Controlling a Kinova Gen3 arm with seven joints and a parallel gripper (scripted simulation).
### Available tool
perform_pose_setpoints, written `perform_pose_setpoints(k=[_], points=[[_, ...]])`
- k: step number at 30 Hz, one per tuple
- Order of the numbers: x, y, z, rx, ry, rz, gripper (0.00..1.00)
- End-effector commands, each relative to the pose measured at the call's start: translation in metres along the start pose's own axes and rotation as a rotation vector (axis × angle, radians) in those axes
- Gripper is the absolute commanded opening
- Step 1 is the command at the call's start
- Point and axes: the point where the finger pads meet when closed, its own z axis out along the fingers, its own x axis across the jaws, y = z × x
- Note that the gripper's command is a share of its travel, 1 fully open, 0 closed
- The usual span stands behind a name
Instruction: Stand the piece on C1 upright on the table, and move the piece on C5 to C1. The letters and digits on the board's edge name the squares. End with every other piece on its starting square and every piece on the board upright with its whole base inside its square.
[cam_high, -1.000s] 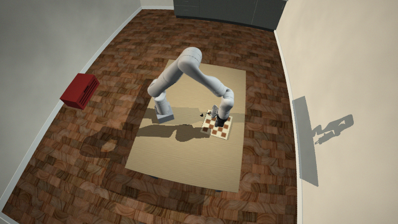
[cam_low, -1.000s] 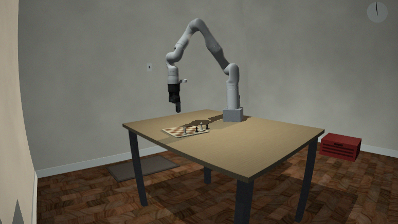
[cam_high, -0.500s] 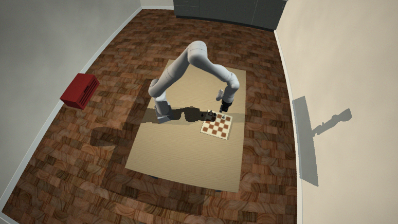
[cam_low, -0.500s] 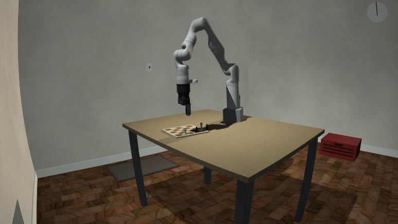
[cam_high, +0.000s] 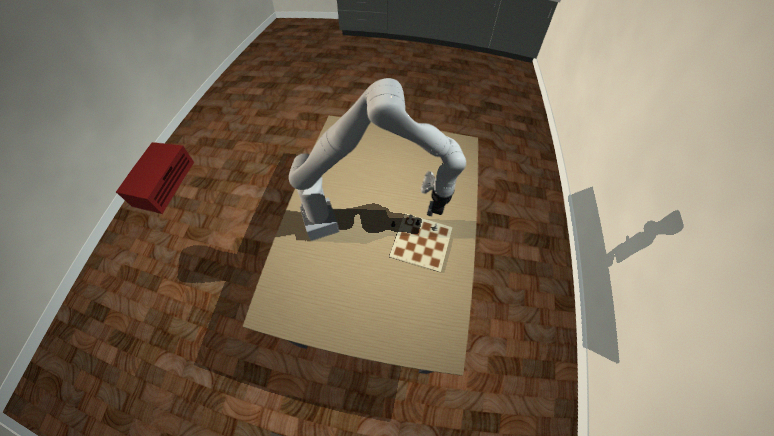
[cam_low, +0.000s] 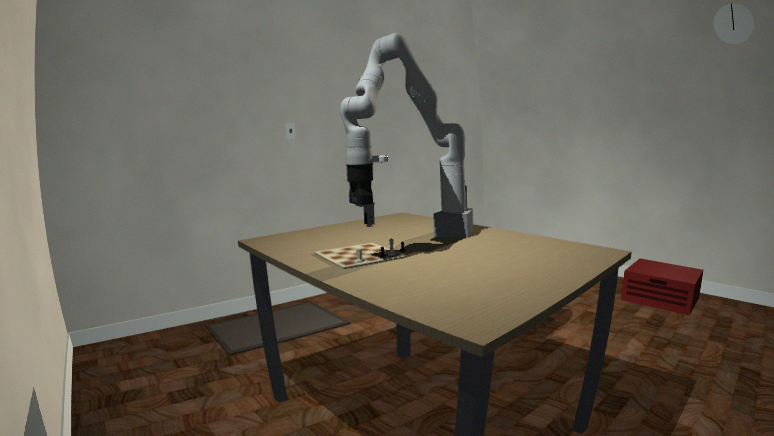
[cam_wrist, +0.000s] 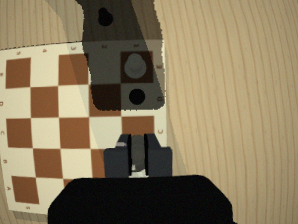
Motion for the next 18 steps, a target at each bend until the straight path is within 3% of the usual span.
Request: perform_pose_setpoints(k=[1,9,18], points=[[0.000,0.000,0.000,-0.002,0.000,0.000,0.00],[0.000,0.001,0.011,-0.001,0.000,0.000,0.00],[0.000,0.001,0.050,-0.001,0.000,0.000,0.00]])
